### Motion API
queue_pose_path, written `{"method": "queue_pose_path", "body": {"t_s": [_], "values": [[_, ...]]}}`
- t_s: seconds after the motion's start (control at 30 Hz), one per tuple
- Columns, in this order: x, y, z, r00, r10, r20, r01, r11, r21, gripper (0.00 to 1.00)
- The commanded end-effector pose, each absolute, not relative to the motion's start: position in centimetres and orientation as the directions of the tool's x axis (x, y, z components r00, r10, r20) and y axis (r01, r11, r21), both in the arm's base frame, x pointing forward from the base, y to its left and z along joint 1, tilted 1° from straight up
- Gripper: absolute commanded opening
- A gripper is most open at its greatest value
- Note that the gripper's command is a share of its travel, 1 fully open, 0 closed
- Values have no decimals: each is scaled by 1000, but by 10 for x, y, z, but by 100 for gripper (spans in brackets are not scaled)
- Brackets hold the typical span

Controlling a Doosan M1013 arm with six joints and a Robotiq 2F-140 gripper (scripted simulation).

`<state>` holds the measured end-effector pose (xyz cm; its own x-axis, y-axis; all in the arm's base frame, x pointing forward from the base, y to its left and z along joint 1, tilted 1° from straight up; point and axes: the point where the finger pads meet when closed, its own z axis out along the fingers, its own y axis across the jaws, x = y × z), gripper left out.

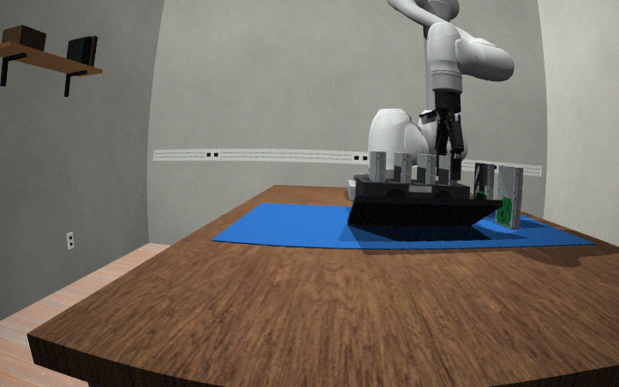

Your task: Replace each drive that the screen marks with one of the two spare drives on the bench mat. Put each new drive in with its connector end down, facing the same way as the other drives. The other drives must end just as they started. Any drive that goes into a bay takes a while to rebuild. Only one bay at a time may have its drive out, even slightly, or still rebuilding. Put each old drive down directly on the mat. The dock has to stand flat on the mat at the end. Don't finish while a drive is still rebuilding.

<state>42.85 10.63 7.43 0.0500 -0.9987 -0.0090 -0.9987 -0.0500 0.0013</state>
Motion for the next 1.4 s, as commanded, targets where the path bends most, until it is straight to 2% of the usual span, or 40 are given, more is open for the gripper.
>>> {"method": "queue_pose_path", "body": {"t_s": [0.0, 0.83, 1.37], "values": [[429, 106, 75, 50, -999, -9, -999, -50, 0, 89], [429, 106, 90, 50, -999, -9, -999, -50, 0, 89], [429, 106, 156, 50, -999, -9, -999, -50, 0, 89]]}}
